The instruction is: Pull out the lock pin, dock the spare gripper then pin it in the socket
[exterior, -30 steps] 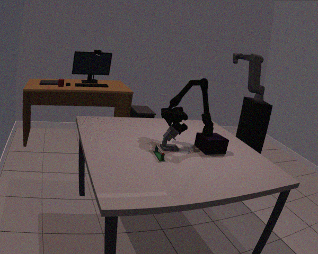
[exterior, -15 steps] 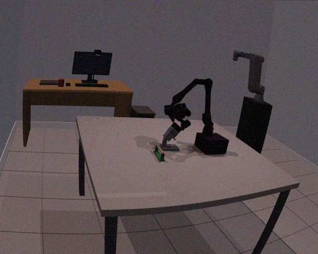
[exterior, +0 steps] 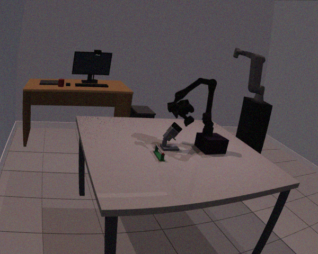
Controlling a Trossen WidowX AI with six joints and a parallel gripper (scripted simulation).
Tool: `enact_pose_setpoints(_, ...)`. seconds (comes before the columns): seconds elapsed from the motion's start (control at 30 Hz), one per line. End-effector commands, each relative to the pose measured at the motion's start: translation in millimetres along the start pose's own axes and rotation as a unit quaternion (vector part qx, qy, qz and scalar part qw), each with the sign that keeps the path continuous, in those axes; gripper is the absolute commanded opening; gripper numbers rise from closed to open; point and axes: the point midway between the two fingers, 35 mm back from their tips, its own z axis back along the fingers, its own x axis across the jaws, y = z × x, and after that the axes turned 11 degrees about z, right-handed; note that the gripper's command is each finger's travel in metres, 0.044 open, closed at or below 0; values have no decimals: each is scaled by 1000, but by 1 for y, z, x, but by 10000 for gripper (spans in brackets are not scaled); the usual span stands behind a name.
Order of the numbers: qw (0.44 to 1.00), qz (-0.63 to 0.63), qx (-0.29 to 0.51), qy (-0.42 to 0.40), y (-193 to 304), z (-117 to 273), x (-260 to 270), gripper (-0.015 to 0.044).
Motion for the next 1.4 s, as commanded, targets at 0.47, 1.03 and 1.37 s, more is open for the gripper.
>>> enact_pose_setpoints(0.47, 1000, -2, -2, 2, -26, 16, -20, 440)
enact_pose_setpoints(1.03, 1000, 1, 8, -12, -44, -1, -30, 335)
enact_pose_setpoints(1.37, 1000, 1, -6, 4, -84, -49, -37, 180)
